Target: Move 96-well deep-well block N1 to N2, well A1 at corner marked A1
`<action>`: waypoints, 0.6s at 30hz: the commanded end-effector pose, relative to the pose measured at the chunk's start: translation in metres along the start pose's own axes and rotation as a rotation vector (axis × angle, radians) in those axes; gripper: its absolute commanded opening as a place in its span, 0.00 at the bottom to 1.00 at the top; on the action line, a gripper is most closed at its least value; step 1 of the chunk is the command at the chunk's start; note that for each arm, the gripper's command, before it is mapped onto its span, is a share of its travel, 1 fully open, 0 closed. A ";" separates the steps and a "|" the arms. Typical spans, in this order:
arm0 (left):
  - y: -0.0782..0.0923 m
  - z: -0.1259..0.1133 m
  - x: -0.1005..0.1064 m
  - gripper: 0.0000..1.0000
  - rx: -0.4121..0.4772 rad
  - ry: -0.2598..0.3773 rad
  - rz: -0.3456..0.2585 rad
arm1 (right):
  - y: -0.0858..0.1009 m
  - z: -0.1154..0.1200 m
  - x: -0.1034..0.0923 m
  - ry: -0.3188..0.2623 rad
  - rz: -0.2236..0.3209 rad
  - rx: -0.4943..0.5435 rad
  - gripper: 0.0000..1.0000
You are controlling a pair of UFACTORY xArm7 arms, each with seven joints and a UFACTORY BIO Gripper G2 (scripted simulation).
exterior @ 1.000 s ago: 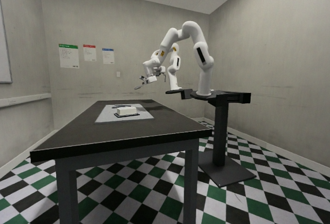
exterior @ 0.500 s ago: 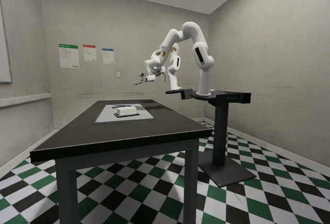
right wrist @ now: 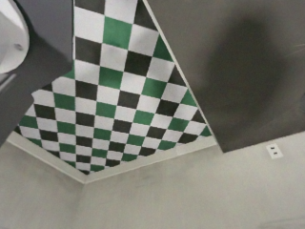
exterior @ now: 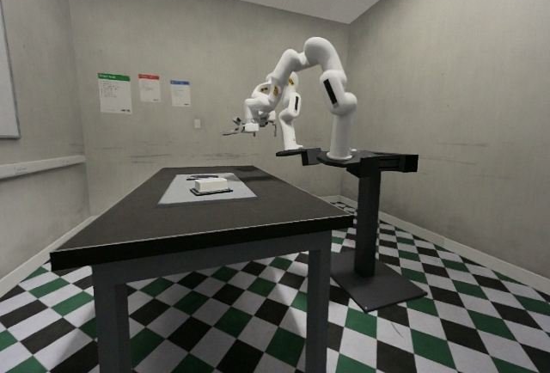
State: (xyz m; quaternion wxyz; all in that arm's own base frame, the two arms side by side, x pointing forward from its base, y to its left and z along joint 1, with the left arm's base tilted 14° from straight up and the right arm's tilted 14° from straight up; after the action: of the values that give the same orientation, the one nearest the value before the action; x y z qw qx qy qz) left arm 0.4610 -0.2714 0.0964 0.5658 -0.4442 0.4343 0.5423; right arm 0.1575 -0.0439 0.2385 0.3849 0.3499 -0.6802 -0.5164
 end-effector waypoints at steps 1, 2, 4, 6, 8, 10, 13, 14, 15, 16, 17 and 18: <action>0.002 -0.016 -0.010 0.37 -0.002 0.027 -0.050 | 0.001 0.000 0.000 0.000 0.000 0.002 1.00; 0.003 -0.019 -0.013 0.37 -0.002 0.027 -0.050 | 0.001 0.000 0.000 0.000 0.000 0.002 1.00; 0.003 -0.022 -0.014 0.37 -0.002 0.027 -0.050 | 0.001 0.000 0.000 0.000 0.000 0.002 1.00; 0.003 -0.022 -0.014 0.37 -0.002 0.027 -0.050 | 0.001 0.000 0.000 0.000 0.000 0.002 1.00; 0.003 -0.022 -0.014 0.37 -0.001 0.027 -0.050 | 0.001 0.000 0.000 0.000 0.000 0.002 1.00; 0.003 -0.022 -0.014 0.37 -0.002 0.027 -0.050 | 0.001 0.000 0.000 0.000 0.000 0.002 1.00; 0.003 -0.022 -0.014 0.37 -0.002 0.027 -0.050 | 0.001 0.000 0.000 0.000 0.000 0.002 1.00; 0.003 -0.022 -0.014 0.37 -0.002 0.027 -0.050 | 0.001 0.000 0.000 0.000 0.000 0.002 1.00; 0.003 -0.022 -0.014 0.37 -0.002 0.027 -0.050 | 0.001 0.000 0.000 0.000 0.000 0.002 1.00; 0.003 -0.022 -0.014 0.37 -0.002 0.027 -0.050 | 0.001 0.000 0.000 0.000 0.000 0.002 1.00; 0.002 -0.021 -0.011 0.37 -0.035 0.028 -0.050 | 0.001 0.000 0.000 0.000 0.000 0.002 1.00; 0.000 -0.020 -0.008 0.37 -0.068 0.029 -0.050 | 0.001 0.000 0.000 0.000 0.000 0.002 1.00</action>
State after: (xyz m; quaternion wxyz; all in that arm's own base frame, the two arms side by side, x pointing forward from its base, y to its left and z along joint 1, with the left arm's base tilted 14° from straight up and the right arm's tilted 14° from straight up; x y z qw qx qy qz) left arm 0.4564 -0.2938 0.1031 0.5715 -0.4619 0.4289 0.5255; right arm 0.1575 -0.0439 0.2385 0.3849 0.3499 -0.6802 -0.5164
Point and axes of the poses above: on each arm, the point midway between the two finger pads, its own y axis back along the fingers, its own z axis across the jaws, x = y × z, the point moved 8 cm from there along y, back along the fingers, and after that the axes turned 1 degree about y, right-handed, at the moved point
